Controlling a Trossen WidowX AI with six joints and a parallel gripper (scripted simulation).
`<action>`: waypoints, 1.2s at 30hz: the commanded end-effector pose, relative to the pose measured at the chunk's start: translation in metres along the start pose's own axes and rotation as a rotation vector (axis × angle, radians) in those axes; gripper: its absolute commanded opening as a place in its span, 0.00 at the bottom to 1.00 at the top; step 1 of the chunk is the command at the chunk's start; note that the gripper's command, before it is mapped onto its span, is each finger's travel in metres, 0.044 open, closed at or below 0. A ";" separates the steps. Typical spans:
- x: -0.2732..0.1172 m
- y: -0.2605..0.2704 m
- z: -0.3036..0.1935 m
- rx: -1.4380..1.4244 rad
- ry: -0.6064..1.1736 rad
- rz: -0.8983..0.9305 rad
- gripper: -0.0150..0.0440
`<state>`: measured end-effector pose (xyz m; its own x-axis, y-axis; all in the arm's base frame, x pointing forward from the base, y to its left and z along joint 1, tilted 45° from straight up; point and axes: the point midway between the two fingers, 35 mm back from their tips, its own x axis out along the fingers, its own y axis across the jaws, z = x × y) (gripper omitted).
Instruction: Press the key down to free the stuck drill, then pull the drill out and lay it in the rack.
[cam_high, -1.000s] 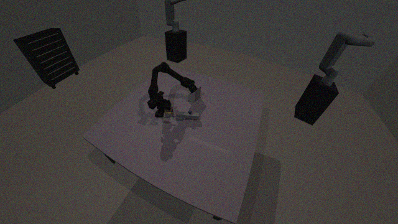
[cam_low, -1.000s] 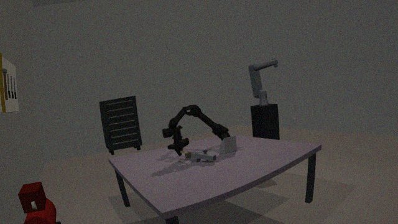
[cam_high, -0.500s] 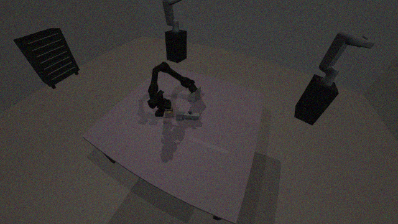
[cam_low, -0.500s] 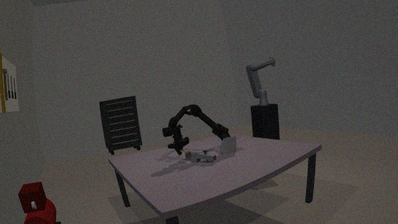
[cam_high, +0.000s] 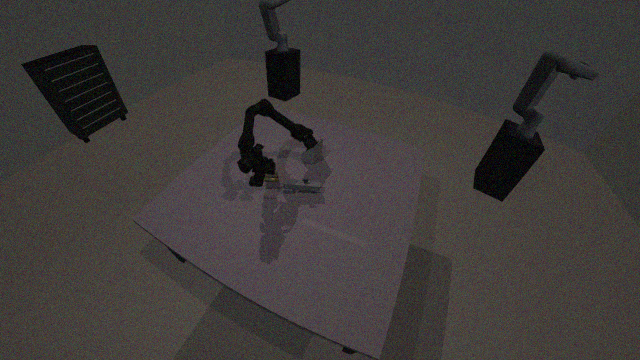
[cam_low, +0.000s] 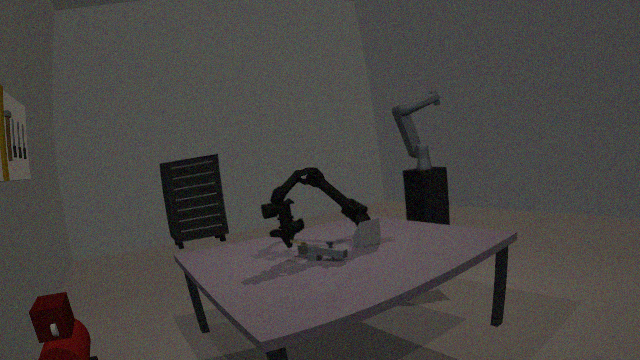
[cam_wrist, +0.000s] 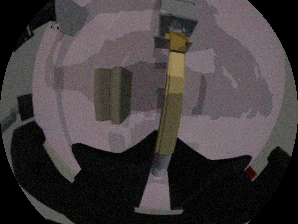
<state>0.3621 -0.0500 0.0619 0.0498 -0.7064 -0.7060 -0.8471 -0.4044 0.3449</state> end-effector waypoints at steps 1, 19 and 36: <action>-0.003 0.000 0.000 0.004 0.000 -0.004 0.25; -0.011 0.000 0.000 0.004 -0.001 -0.004 0.25; -0.017 0.000 0.000 0.004 -0.001 -0.004 0.25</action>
<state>0.3601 -0.0404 0.0724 0.0497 -0.7082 -0.7043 -0.8466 -0.4041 0.3465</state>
